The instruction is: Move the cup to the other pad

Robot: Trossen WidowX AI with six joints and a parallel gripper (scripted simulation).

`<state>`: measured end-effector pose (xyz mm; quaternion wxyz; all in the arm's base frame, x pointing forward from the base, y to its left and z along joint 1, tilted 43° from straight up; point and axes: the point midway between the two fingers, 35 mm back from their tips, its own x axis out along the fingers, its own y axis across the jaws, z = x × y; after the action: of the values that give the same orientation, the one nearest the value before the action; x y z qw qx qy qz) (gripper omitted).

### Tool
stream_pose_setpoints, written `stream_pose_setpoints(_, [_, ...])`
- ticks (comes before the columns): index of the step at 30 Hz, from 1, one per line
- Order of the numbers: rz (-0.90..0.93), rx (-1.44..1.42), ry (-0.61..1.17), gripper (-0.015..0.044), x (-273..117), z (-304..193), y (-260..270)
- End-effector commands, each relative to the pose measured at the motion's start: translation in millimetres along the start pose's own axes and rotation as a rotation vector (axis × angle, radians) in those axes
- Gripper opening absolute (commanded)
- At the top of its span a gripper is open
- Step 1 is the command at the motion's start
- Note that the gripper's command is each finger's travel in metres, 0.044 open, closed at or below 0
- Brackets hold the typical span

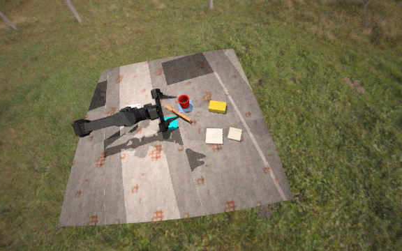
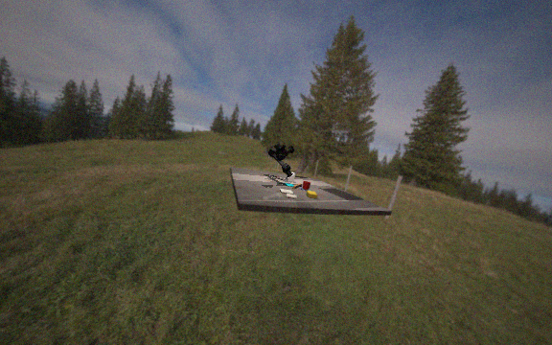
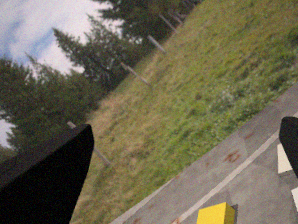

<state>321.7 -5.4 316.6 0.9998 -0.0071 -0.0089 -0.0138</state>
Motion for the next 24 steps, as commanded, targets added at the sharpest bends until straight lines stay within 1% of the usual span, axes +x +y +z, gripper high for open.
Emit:
stream_pose_setpoints(1, [-0.001, 0.013, 0.012, 0.0374, 2, -2, 0])
stream_pose_setpoints(3, [-0.013, 0.112, 0.105, 0.0321, 13, -19, 4])
stream_pose_setpoints(5, [-0.050, 0.256, 0.245, 0.0269, 29, -46, 10])
stream_pose_setpoints(9, [-0.190, 0.499, 0.504, 0.0164, 48, -101, 23])
stream_pose_setpoints(10, [-0.237, 0.550, 0.562, 0.0148, 50, -115, 27])
stream_pose_setpoints(13, [-0.407, 0.676, 0.713, 0.0148, 53, -155, 37])
stream_pose_setpoints(16, [-0.555, 0.743, 0.800, 0.0148, 51, -183, 44])
stream_pose_setpoints(20, [-0.763, 0.793, 0.871, 0.0148, 44, -215, 51])
stream_pose_setpoints(24, [-0.991, 0.804, 0.892, 0.0148, 32, -244, 57])
